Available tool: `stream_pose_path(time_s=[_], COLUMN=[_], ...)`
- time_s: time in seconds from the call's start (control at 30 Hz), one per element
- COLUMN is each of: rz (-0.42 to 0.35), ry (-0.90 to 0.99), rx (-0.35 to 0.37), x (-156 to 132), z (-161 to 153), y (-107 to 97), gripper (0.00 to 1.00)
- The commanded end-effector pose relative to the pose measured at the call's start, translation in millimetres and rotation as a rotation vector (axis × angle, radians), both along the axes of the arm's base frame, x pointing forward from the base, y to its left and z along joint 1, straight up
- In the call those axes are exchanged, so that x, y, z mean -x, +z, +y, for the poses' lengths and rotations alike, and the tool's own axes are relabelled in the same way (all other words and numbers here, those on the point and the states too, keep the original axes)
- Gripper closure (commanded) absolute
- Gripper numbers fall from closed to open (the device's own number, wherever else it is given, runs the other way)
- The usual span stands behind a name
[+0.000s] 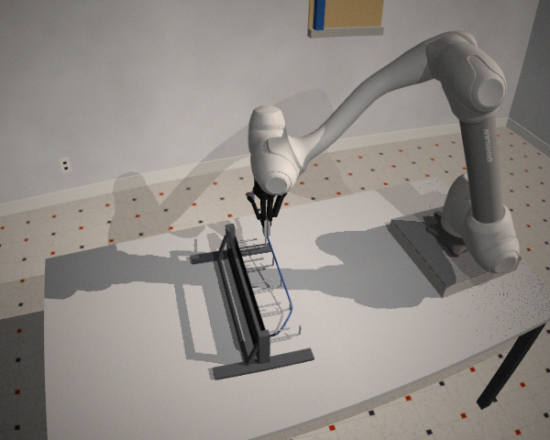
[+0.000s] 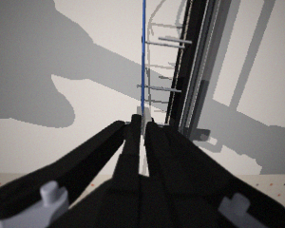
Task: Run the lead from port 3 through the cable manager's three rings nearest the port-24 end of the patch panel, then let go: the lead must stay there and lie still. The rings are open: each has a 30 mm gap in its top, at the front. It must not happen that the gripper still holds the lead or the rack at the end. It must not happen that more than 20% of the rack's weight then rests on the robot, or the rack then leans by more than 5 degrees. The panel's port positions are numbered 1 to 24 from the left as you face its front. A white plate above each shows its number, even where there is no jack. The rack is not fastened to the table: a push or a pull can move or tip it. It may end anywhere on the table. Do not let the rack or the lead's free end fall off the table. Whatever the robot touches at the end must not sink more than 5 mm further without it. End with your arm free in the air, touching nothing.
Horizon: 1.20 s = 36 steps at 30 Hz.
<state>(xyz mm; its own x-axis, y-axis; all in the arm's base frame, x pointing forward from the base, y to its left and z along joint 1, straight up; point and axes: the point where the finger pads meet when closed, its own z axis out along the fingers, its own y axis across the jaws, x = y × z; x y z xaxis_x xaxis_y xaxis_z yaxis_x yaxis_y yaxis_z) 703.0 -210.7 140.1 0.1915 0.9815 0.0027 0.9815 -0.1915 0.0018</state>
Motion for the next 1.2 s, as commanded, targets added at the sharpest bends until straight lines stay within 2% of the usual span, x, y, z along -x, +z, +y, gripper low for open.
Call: stream_pose_path(time_s=[0.0,0.7,1.17], rz=[-0.004,-0.004,-0.004], ry=[0.001,0.001,0.001], rx=[0.003,0.003,0.003], x=[-2,-2,-2], z=[-5,-5,-5], y=[1,-17,-43], gripper=[1.00,1.00,1.00])
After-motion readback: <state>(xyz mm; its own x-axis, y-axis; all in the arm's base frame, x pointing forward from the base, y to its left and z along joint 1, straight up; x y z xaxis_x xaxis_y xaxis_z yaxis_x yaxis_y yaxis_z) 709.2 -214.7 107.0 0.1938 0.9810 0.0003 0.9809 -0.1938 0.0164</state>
